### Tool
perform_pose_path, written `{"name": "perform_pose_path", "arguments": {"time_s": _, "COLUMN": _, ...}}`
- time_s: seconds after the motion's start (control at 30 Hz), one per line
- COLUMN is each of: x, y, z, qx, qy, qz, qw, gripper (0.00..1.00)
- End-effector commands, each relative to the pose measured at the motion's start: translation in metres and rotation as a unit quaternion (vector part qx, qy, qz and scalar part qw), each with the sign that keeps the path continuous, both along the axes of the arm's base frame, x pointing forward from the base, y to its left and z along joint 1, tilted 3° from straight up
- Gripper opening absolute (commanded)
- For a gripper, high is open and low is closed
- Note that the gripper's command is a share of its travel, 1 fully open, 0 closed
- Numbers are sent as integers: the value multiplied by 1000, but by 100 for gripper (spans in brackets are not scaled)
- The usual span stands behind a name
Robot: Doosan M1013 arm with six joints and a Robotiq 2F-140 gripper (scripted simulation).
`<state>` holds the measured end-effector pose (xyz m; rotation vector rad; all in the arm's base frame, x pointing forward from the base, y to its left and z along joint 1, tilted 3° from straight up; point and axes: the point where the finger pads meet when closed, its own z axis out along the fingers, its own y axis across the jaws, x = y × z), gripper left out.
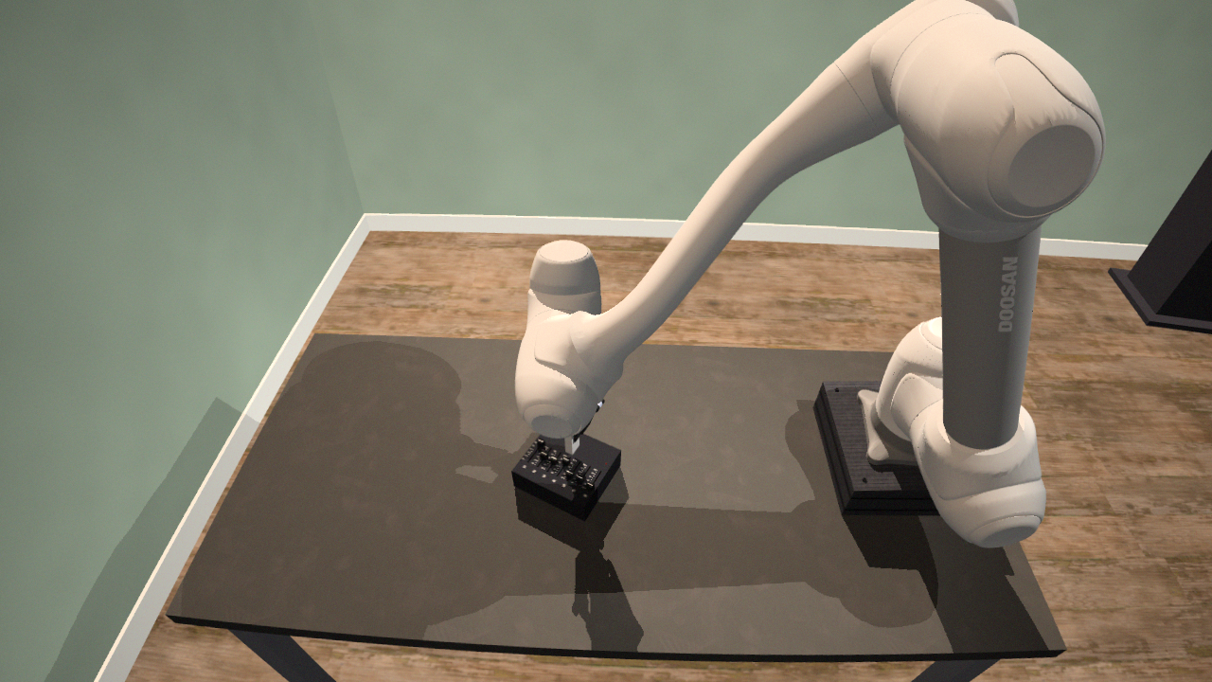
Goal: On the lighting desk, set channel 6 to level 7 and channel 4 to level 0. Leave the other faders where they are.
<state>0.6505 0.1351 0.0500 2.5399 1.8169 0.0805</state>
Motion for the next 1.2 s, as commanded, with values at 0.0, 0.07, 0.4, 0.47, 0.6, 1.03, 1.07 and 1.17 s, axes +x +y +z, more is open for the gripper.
{"name": "perform_pose_path", "arguments": {"time_s": 0.0, "x": 0, "y": 0, "z": 0, "qx": 0, "qy": 0, "qz": 0, "qw": 1000, "gripper": 10}}
{"name": "perform_pose_path", "arguments": {"time_s": 0.07, "x": 0, "y": 0, "z": 0, "qx": 0, "qy": 0, "qz": 0, "qw": 1000, "gripper": 10}}
{"name": "perform_pose_path", "arguments": {"time_s": 0.4, "x": 0, "y": 0, "z": 0, "qx": 0, "qy": 0, "qz": 0, "qw": 1000, "gripper": 10}}
{"name": "perform_pose_path", "arguments": {"time_s": 0.47, "x": 0, "y": 0, "z": 0, "qx": 0, "qy": 0, "qz": 0, "qw": 1000, "gripper": 10}}
{"name": "perform_pose_path", "arguments": {"time_s": 0.6, "x": 0, "y": 0, "z": 0, "qx": 0, "qy": 0, "qz": 0, "qw": 1000, "gripper": 10}}
{"name": "perform_pose_path", "arguments": {"time_s": 1.03, "x": 0, "y": 0, "z": -5, "qx": 0, "qy": 0, "qz": 0, "qw": 1000, "gripper": 10}}
{"name": "perform_pose_path", "arguments": {"time_s": 1.07, "x": 0, "y": 0, "z": -6, "qx": 0, "qy": 0, "qz": 0, "qw": 1000, "gripper": 10}}
{"name": "perform_pose_path", "arguments": {"time_s": 1.17, "x": 0, "y": 0, "z": -8, "qx": 0, "qy": 0, "qz": 0, "qw": 1000, "gripper": 10}}
